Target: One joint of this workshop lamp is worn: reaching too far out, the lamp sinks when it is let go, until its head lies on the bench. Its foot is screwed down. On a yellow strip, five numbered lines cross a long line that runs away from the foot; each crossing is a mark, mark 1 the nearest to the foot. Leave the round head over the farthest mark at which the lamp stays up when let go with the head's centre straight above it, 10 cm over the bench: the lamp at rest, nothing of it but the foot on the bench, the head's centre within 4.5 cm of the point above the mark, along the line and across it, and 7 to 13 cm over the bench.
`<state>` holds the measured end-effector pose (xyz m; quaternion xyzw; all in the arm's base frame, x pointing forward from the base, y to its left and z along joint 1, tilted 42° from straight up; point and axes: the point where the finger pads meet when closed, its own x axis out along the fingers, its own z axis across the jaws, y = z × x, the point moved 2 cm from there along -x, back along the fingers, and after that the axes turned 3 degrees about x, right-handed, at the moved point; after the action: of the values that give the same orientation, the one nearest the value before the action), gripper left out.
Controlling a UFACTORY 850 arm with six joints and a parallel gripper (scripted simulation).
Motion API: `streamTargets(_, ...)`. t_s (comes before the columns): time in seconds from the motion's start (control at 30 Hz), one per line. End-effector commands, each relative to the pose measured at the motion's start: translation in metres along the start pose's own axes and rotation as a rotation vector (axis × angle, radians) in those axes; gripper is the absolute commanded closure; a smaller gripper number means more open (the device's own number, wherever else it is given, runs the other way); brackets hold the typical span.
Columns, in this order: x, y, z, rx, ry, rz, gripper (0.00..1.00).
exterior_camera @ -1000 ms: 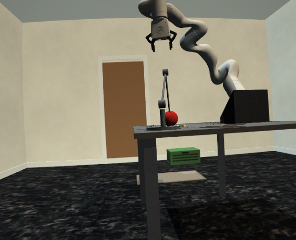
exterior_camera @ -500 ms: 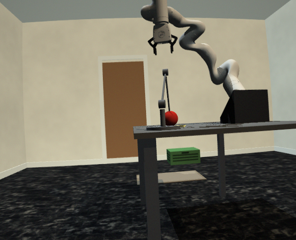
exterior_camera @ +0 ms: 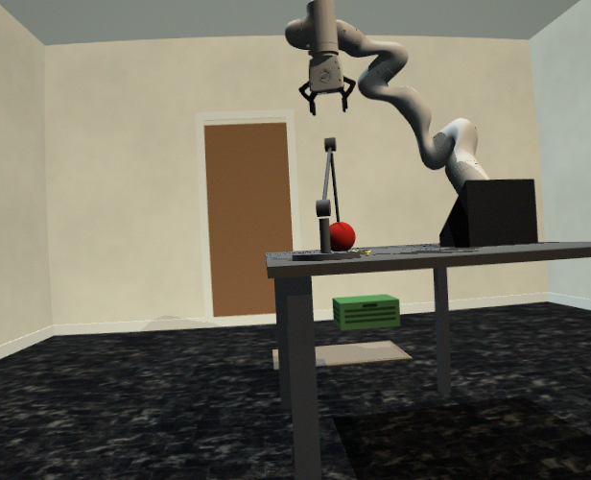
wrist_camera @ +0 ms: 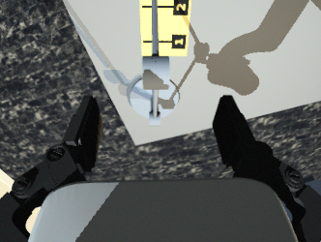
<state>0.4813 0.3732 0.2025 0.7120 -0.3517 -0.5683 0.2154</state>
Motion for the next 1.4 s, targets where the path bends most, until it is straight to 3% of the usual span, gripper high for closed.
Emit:
streamTargets(0.0, 0.001, 0.016, -0.001, 0.001, 0.001, -0.003, 0.00)
streamTargets(0.93, 0.014, 0.118, -0.006, 0.002, 0.000, -0.001, 0.00)
streamTargets(1.37, 0.017, 0.134, -0.007, 0.002, 0.000, -0.001, 0.00)
